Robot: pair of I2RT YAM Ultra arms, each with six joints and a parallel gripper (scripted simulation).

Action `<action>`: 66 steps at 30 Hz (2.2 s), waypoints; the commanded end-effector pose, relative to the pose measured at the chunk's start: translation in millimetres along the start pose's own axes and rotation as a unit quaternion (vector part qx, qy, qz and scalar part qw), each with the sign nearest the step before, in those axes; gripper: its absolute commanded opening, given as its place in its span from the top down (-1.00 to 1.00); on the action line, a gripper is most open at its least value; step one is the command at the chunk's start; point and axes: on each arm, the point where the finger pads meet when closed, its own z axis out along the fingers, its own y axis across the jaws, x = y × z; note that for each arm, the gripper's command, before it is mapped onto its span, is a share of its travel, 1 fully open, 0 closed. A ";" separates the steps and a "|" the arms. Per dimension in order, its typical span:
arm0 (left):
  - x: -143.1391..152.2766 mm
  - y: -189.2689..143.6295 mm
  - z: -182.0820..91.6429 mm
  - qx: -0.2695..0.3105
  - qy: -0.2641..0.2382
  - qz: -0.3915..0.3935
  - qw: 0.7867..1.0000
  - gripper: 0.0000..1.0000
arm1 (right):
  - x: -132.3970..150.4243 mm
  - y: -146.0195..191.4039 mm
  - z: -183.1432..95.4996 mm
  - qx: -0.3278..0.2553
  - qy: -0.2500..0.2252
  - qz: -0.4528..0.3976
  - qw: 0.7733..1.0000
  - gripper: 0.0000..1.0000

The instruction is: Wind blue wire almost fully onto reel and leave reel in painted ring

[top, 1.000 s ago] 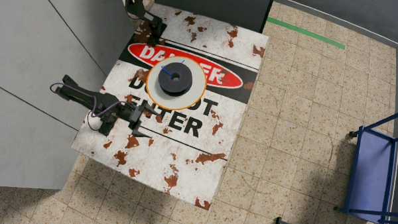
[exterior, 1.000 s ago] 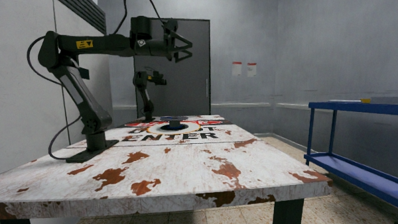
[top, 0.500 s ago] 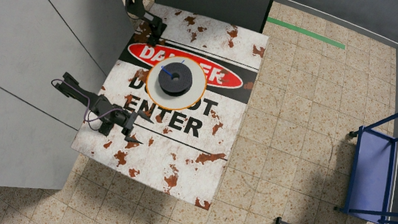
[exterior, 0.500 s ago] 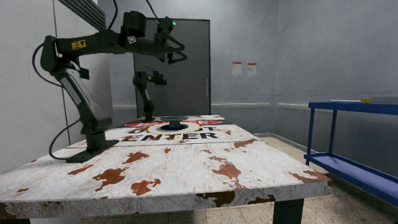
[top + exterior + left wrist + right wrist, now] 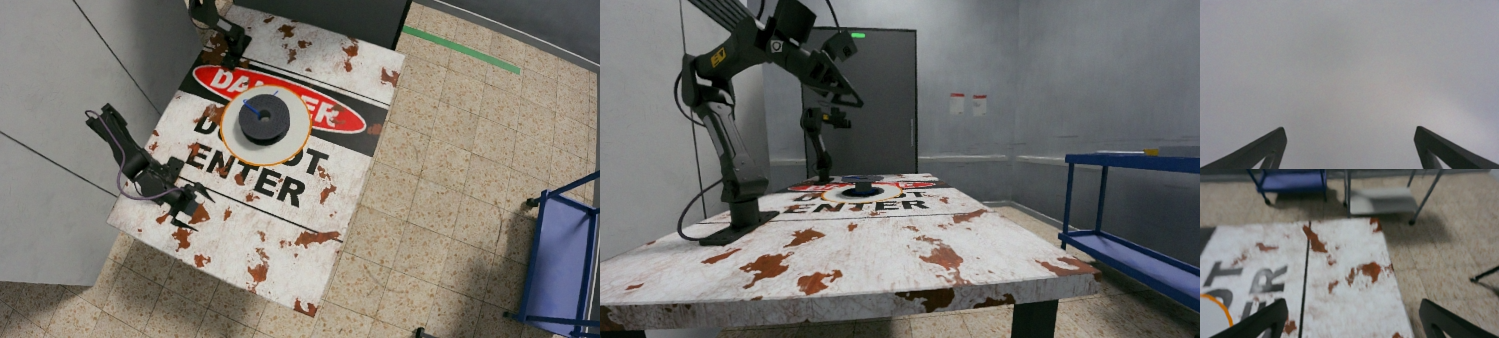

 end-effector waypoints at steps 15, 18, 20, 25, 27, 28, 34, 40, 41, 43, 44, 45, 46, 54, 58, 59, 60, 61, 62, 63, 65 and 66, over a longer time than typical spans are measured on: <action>-9.4 0.9 -4.7 0.002 -0.012 -0.004 1.000 -1.00 | 108.9 -49.5 -3.6 -0.035 0.374 -0.035 0.926 -1.00; -9.4 0.9 -4.7 0.002 -0.012 -0.004 1.000 -1.00 | 107.5 -62.2 3.1 -0.021 0.387 -0.044 0.921 -1.00; -9.4 0.9 -4.7 0.002 -0.012 -0.004 1.000 -1.00 | 107.5 -62.2 3.1 -0.021 0.387 -0.044 0.921 -1.00; -9.4 0.9 -4.7 0.002 -0.012 -0.004 1.000 -1.00 | 95.0 -74.9 11.7 0.000 0.388 -0.056 0.920 -1.00; -9.4 0.9 -4.7 0.002 -0.012 -0.004 1.000 -1.00 | 93.5 -75.2 12.5 0.004 0.389 -0.058 0.920 -1.00; -9.4 0.9 -4.7 0.002 -0.012 -0.004 1.000 -1.00 | 93.2 -74.1 13.1 0.005 0.389 -0.058 0.919 -1.00; -9.4 0.9 -4.7 0.002 -0.012 -0.004 1.000 -1.00 | 94.2 -62.3 13.8 0.005 0.392 -0.057 0.918 -1.00; -9.4 0.9 -4.7 0.002 -0.012 -0.004 1.000 -1.00 | 94.2 -59.5 13.7 0.004 0.392 -0.057 0.918 -1.00; -9.4 0.9 -4.7 0.002 -0.012 -0.004 1.000 -1.00 | 94.2 -59.0 13.7 0.004 0.392 -0.057 0.918 -1.00; -9.4 0.9 -4.7 0.002 -0.012 -0.004 1.000 -1.00 | 94.2 -58.1 13.6 0.004 0.391 -0.057 0.918 -1.00; -9.4 0.9 -4.7 0.002 -0.012 -0.004 1.000 -1.00 | 94.1 -57.6 13.6 0.004 0.391 -0.057 0.918 -1.00; -9.4 0.9 -4.7 0.002 -0.012 -0.004 1.000 -1.00 | 94.1 -57.1 13.6 0.003 0.391 -0.057 0.919 -1.00; -9.4 0.9 -4.7 0.002 -0.012 -0.004 1.000 -1.00 | 94.0 -56.6 13.6 0.003 0.391 -0.057 0.919 -1.00; -9.4 0.9 -4.7 0.002 -0.012 -0.004 1.000 -1.00 | 93.8 -55.0 13.5 0.003 0.391 -0.057 0.919 -1.00; -9.4 0.9 -4.7 0.002 -0.012 -0.004 1.000 -0.47 | 93.8 -55.0 13.5 0.003 0.391 -0.057 0.919 -1.00; -9.4 0.9 -4.7 0.002 -0.012 -0.004 1.000 -0.33 | 93.8 -55.0 13.5 0.003 0.391 -0.057 0.919 -1.00; -9.4 0.9 -4.7 0.002 -0.012 -0.004 1.000 -0.20 | 93.8 -55.0 13.5 0.003 0.391 -0.057 0.919 -1.00; -9.4 0.9 -4.7 0.002 -0.012 -0.004 1.000 -0.07 | 93.8 -55.0 13.5 0.003 0.391 -0.057 0.919 -1.00; -9.4 0.9 -4.7 0.002 -0.012 -0.004 1.000 0.07 | 93.8 -55.0 13.5 0.003 0.391 -0.057 0.919 -1.00; -9.4 0.9 -4.7 0.002 -0.012 -0.004 1.000 0.20 | 93.8 -55.0 13.5 0.003 0.391 -0.057 0.919 -1.00; -9.4 0.9 -4.7 0.002 -0.012 -0.004 1.000 0.47 | 93.8 -55.0 13.5 0.003 0.391 -0.057 0.919 -1.00; -9.4 0.9 -4.7 0.002 -0.012 -0.004 1.000 0.60 | 93.8 -55.0 13.5 0.003 0.391 -0.057 0.919 -1.00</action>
